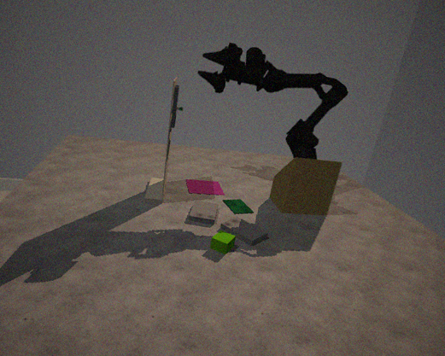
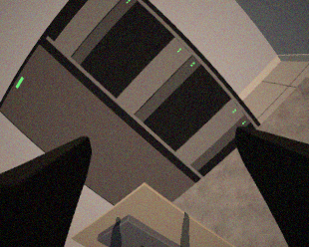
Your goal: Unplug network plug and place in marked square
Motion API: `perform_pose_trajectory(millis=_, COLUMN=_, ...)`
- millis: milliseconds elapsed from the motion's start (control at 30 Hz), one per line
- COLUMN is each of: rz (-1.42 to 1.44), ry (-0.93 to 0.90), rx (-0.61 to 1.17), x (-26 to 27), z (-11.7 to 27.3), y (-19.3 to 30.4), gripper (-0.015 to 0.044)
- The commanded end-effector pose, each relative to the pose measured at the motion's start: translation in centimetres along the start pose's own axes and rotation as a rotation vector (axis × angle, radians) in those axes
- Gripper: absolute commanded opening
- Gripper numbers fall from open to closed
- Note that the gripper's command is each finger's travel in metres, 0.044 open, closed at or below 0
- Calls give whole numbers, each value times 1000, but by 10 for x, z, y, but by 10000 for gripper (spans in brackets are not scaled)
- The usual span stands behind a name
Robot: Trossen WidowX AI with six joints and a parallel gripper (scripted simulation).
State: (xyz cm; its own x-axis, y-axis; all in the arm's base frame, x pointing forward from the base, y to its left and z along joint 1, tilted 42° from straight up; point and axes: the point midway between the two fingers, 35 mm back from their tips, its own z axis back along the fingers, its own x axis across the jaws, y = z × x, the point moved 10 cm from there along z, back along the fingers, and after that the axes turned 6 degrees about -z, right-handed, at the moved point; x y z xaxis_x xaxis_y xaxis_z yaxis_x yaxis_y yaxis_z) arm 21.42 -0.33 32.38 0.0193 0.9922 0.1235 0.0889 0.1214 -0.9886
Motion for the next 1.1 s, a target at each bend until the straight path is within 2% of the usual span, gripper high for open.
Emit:
perform_pose_trajectory(millis=0, rz=-4, ry=0, rx=1, x=0, z=0, y=1, gripper=374)
perform_pose_trajectory(millis=267, rz=-160, ry=-10, rx=45, x=3, z=5, y=37, gripper=164)
perform_pose_trajectory(millis=300, rz=-181, ry=-11, rx=52, x=3, z=5, y=42, gripper=156)
perform_pose_trajectory(millis=1067, rz=-654, ry=5, rx=199, x=8, z=46, y=149, gripper=156)
